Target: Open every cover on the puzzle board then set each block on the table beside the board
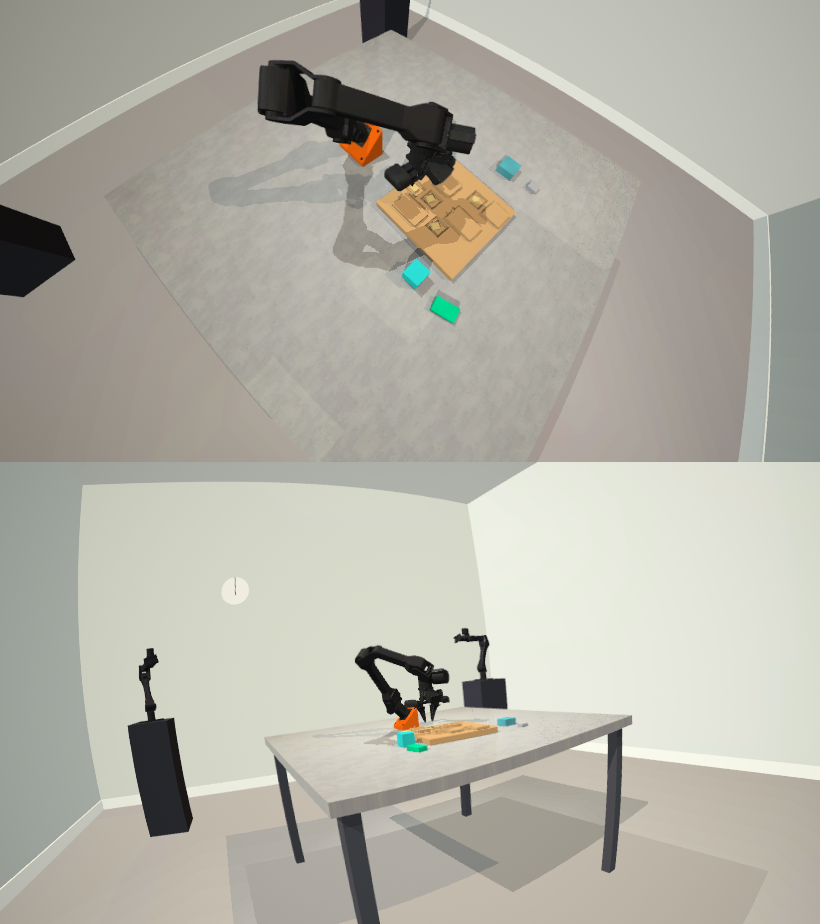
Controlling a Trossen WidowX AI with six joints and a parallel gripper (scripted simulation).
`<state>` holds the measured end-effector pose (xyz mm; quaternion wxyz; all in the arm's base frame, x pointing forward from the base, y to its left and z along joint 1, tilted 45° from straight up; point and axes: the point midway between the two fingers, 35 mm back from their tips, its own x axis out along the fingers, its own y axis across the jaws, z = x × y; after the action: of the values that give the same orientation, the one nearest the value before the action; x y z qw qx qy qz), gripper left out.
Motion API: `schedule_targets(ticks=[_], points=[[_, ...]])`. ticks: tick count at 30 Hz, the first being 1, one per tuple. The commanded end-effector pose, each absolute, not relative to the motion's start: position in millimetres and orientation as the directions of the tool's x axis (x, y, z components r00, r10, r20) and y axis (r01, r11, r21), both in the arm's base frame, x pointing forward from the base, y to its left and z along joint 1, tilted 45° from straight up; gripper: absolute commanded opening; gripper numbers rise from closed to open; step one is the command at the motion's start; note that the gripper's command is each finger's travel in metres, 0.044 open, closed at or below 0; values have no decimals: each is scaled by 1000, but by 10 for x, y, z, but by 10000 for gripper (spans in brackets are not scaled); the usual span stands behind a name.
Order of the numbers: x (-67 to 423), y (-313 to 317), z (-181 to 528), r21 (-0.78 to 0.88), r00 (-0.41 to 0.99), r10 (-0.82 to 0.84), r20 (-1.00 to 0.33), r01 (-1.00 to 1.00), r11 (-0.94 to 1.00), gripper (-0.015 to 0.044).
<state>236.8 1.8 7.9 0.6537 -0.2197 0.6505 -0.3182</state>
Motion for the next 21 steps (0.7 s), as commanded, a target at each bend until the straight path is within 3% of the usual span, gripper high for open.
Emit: schedule_targets(ticks=[1, 21], points=[[2372, 14, 78, -703, -46, -703, -709, 126, 700, 144], [2372, -27, 31, -702, -46, -703, -709, 126, 700, 144]])
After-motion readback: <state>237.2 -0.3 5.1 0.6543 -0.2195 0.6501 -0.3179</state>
